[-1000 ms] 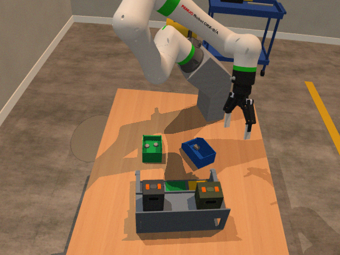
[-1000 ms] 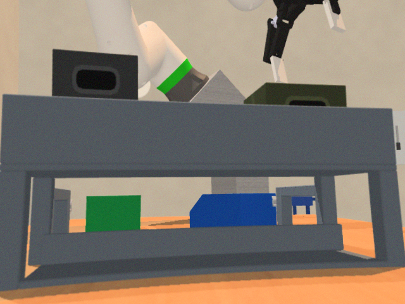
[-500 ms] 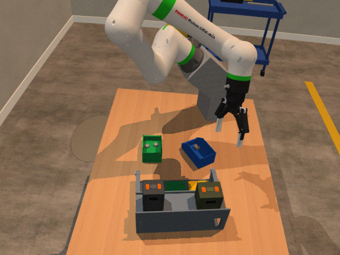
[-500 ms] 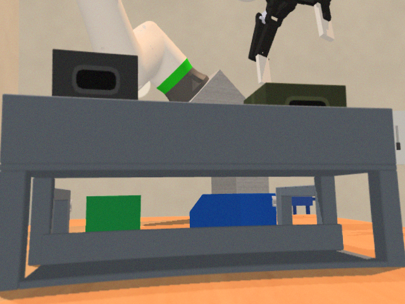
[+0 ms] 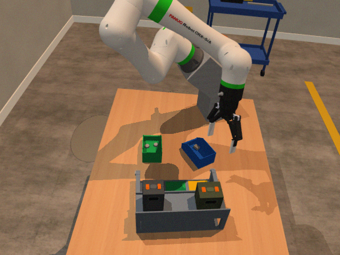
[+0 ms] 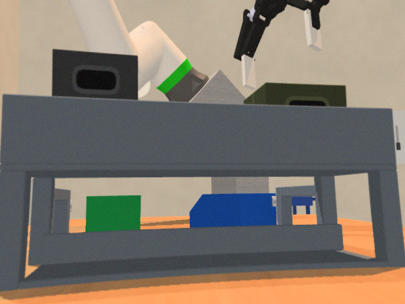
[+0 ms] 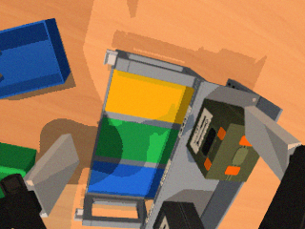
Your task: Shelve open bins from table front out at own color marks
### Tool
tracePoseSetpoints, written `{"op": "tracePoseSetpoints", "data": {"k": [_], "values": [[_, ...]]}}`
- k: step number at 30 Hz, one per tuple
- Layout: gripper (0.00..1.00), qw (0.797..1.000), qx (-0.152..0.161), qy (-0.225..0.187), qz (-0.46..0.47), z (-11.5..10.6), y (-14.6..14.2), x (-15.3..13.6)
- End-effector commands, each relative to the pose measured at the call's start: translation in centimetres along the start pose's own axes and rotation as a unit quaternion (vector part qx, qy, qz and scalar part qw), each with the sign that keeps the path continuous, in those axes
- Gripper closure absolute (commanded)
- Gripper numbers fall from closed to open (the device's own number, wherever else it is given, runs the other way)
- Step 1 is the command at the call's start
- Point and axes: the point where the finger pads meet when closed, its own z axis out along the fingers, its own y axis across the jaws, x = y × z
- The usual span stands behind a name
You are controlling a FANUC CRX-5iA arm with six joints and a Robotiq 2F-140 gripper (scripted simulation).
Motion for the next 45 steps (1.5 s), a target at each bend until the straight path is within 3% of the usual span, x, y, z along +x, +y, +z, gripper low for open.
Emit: {"op": "tracePoseSetpoints", "data": {"k": [1,10,13,25,29,41,45], "values": [[0.0,0.999,0.023,0.013,-0.023,1.3,-0.5,-2.2],[0.0,0.999,0.023,0.013,-0.023,1.3,-0.5,-2.2],[0.0,0.996,0.055,0.039,-0.059,3.4,-1.8,-5.7],[0.0,0.996,0.055,0.04,-0.059,3.5,-1.8,-5.7],[0.0,0.991,0.077,0.067,-0.09,5.2,-3.2,-8.8],[0.0,0.991,0.077,0.067,-0.09,5.2,-3.2,-8.8],[0.0,0.988,0.084,0.079,-0.102,5.9,-3.8,-9.9]]}}
